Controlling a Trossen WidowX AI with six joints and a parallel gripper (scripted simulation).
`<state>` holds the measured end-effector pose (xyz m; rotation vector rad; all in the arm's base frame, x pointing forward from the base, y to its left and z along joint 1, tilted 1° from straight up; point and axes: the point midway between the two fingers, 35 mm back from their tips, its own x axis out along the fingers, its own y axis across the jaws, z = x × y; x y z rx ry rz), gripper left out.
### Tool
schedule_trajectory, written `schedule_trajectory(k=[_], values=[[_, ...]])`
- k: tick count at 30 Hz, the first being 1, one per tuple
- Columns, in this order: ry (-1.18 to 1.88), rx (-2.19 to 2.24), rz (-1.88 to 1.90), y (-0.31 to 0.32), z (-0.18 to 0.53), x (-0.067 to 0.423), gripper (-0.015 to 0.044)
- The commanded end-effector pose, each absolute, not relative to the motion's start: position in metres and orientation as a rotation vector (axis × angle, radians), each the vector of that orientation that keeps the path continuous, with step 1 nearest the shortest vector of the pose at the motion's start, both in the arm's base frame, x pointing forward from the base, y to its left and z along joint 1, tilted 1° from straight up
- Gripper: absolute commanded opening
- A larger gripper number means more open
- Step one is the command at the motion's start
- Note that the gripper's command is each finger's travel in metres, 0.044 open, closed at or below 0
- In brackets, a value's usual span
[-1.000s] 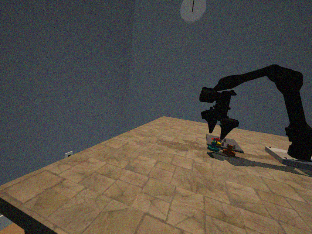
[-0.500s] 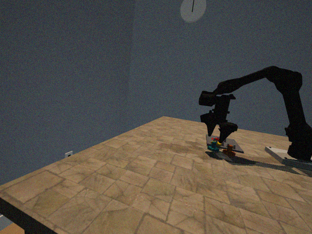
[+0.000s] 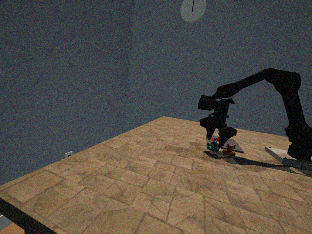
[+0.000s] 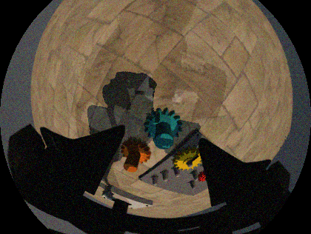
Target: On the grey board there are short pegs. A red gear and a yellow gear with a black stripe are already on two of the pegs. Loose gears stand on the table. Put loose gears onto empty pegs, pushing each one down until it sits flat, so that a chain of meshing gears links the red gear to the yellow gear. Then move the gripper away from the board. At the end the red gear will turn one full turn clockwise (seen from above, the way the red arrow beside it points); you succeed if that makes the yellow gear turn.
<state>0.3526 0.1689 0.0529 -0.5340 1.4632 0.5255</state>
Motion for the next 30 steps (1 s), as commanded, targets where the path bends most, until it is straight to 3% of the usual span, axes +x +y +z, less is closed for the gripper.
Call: schedule_trajectory(k=[1,26,30], values=[[1.476,-0.541,0.525,0.1674,0.0477,0.3509,0.0440],[1.476,-0.541,0.525,0.1674,0.0477,0.3509,0.0440],[1.476,-0.541,0.525,0.1674,0.0477,0.3509,0.0335]])
